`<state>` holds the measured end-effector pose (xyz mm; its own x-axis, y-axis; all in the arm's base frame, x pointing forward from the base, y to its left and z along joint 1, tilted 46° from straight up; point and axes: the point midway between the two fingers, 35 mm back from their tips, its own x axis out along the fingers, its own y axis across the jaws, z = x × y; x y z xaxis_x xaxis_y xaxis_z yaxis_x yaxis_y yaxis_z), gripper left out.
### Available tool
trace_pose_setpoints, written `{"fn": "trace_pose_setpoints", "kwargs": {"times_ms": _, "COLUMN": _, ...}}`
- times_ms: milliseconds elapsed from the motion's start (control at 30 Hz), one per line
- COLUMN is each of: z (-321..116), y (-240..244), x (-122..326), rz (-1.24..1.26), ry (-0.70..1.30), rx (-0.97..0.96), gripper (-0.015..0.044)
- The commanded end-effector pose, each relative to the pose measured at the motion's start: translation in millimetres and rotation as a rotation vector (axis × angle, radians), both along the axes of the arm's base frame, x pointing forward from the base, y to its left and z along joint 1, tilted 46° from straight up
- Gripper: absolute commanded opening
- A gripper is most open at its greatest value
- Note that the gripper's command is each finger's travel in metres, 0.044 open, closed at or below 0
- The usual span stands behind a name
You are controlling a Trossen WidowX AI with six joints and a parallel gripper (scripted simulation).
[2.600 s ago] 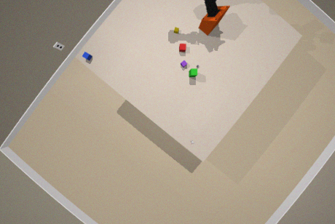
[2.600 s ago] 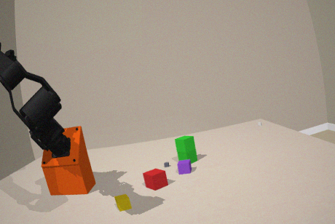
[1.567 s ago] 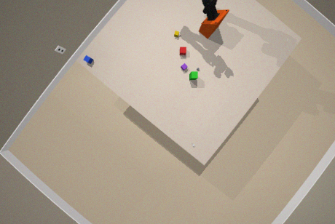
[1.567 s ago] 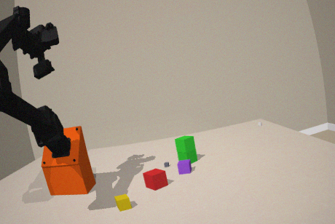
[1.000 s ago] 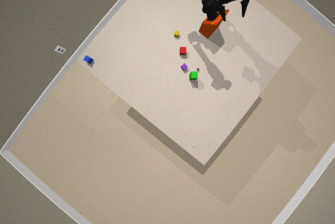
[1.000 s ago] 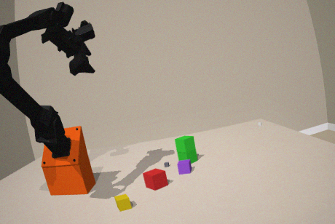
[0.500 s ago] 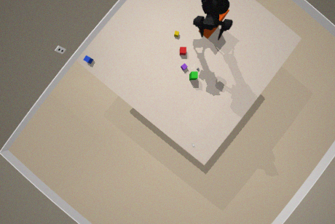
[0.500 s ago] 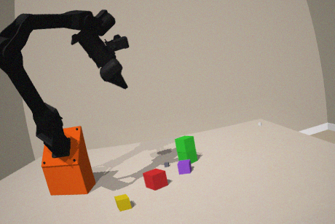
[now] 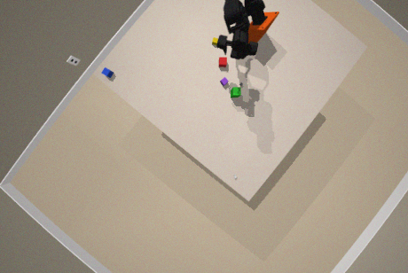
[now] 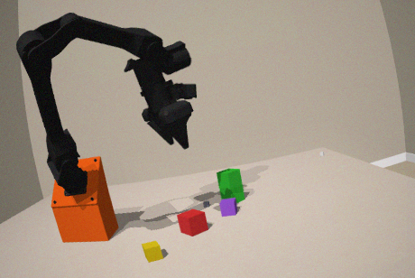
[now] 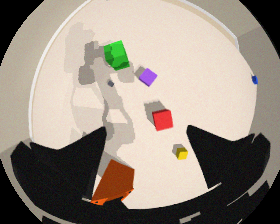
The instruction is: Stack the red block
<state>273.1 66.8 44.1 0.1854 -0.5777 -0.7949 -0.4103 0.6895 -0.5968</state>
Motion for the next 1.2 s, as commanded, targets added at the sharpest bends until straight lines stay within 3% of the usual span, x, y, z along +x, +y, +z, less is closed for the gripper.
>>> {"fn": "trace_pose_setpoints", "kwargs": {"times_ms": 0, "z": -6, "y": -27, "x": 6, "rz": 0.01, "ry": 0.087, "rx": -0.073, "gripper": 0.044}}
{"fn": "trace_pose_setpoints", "kwargs": {"times_ms": 233, "z": -19, "y": -80, "x": 7, "rz": 0.026, "ry": 0.287, "rx": -0.184, "gripper": 0.044}}
{"fn": "trace_pose_setpoints", "kwargs": {"times_ms": 467, "z": -20, "y": -85, "x": 6, "rz": 0.027, "ry": 0.292, "rx": -0.186, "gripper": 0.044}}
{"fn": "trace_pose_setpoints", "kwargs": {"times_ms": 767, "z": -57, "y": -127, "x": 4, "rz": 0.026, "ry": 0.292, "rx": -0.19, "gripper": 0.044}}
{"fn": "trace_pose_setpoints", "kwargs": {"times_ms": 1167, "z": -64, "y": -136, "x": 4, "rz": 0.026, "ry": 0.292, "rx": -0.189, "gripper": 0.044}}
